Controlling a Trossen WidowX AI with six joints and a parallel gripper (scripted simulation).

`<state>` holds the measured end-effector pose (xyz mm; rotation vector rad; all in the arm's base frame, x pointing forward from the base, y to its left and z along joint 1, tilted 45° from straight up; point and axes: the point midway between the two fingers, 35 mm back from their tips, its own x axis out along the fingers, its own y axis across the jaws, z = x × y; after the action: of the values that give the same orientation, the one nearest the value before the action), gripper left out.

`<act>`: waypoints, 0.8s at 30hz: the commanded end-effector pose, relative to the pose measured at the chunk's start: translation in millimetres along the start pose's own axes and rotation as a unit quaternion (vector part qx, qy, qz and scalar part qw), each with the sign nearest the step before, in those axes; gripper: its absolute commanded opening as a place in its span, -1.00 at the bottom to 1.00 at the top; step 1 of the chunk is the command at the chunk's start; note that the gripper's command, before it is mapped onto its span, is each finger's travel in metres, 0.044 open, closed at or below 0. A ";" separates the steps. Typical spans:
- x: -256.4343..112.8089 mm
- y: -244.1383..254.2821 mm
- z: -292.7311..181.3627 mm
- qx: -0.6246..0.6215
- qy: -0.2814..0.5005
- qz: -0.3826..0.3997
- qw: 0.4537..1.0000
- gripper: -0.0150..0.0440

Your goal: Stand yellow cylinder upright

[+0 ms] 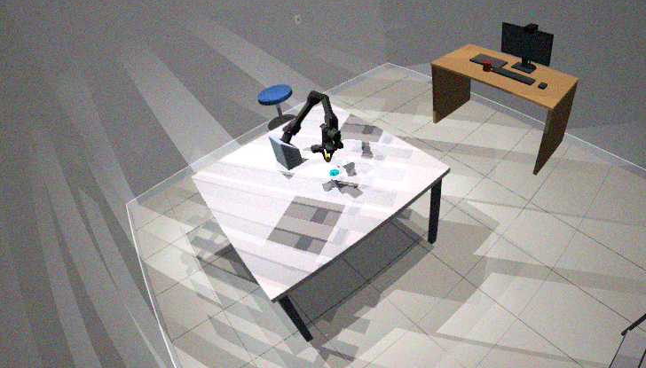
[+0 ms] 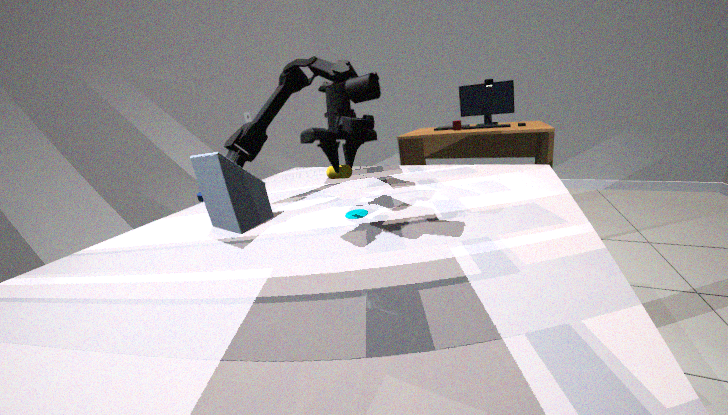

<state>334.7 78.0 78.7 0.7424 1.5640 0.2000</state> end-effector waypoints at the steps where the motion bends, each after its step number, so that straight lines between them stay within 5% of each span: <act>1: 1.0 -0.2 -0.4 -0.003 -0.010 -0.008 1.000 -0.14; 24: 15.2 -5.0 1.5 -0.017 -0.067 -0.059 0.996 -0.14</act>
<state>335.2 82.0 62.8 0.6314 1.4835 0.0995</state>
